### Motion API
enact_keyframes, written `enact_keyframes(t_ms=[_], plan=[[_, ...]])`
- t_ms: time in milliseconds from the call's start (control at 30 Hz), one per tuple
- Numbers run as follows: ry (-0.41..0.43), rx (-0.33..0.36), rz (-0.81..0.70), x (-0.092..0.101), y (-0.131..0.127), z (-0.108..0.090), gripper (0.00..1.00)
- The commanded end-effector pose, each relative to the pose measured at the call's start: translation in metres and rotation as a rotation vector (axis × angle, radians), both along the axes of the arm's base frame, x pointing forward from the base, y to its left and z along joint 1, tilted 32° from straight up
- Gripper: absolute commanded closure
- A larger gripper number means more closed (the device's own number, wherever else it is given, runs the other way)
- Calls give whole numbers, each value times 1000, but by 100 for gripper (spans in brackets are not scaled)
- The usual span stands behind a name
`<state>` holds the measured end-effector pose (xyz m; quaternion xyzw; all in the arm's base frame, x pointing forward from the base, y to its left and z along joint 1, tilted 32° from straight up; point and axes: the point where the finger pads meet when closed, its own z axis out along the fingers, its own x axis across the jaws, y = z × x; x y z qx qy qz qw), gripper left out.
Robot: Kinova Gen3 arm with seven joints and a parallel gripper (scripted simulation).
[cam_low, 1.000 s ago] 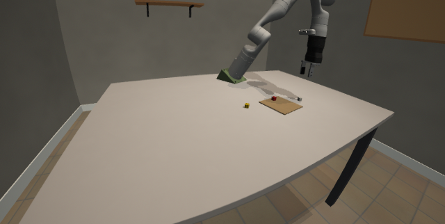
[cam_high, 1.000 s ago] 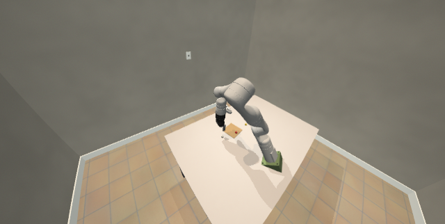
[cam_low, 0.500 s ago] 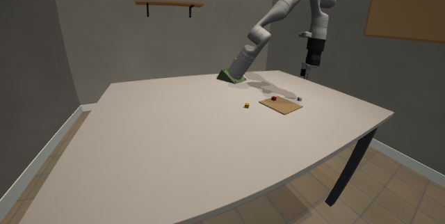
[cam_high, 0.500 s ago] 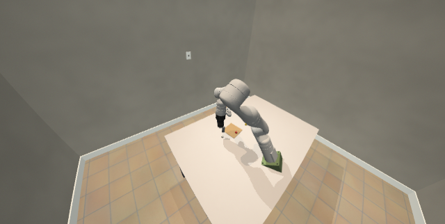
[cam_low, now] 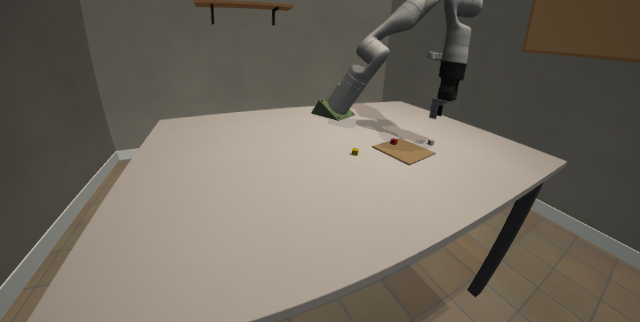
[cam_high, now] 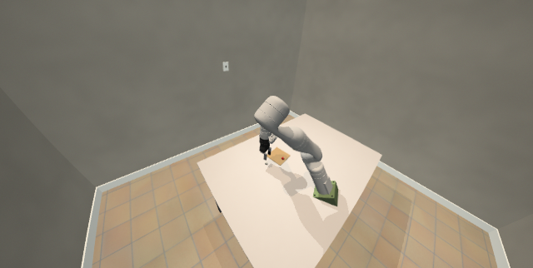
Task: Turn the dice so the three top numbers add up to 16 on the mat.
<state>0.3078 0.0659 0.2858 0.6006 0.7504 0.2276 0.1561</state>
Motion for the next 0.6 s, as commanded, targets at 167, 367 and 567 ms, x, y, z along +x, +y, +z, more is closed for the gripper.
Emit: enact_keyframes(t_ms=[167, 367, 567], plan=[[50, 158, -275, 9, -7, -7, 0], [72, 247, -419, 14, -8, -10, 0], [80, 280, -472, 16, -8, -11, 0]])
